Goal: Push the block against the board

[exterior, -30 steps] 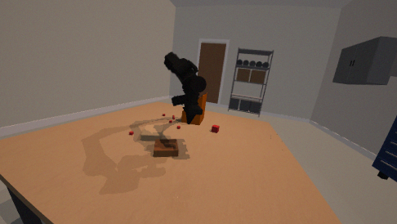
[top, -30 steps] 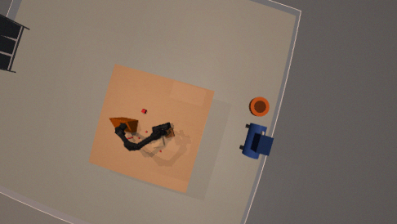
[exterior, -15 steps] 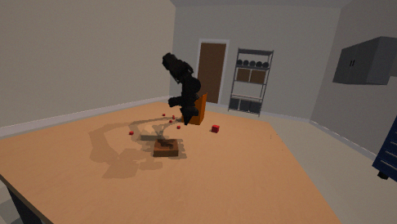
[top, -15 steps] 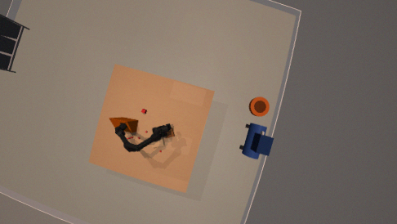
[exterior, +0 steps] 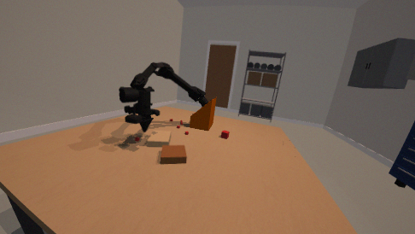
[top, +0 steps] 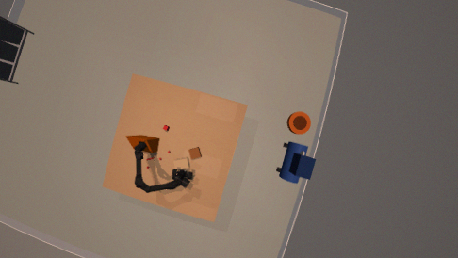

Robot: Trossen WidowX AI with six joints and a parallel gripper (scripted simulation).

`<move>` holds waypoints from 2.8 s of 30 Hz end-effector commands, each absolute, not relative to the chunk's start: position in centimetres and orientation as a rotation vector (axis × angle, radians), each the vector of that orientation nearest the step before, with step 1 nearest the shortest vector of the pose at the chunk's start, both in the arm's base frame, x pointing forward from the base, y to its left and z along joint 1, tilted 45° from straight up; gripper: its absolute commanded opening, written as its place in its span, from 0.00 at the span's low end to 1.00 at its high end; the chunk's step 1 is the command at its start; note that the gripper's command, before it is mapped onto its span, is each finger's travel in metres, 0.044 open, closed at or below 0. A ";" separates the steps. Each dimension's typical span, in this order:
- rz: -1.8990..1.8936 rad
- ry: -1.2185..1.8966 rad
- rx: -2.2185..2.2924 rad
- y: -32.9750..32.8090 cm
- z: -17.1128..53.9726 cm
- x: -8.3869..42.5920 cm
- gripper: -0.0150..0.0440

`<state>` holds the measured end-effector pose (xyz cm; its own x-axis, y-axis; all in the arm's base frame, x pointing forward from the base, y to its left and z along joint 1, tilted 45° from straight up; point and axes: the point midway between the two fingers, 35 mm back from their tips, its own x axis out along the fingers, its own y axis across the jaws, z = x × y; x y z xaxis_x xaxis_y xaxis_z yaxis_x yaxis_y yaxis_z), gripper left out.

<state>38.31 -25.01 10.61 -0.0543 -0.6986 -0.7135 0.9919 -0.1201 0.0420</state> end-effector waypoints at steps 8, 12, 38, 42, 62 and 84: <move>-1.584 0.531 0.702 -27.3 10.9 37.2 0.25; -1.585 0.529 0.699 -30.3 7.9 36.9 0.25; -1.585 0.529 0.699 -31.9 9.6 35.6 0.25; -1.585 0.529 0.699 -32.2 10.0 35.4 0.25; -1.586 0.527 0.697 -33.7 11.6 34.0 0.25; -1.586 0.526 0.695 -34.5 12.6 33.1 0.25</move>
<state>33.07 -34.52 12.54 -0.0572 -0.7155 -0.6963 0.9887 -0.1372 0.0598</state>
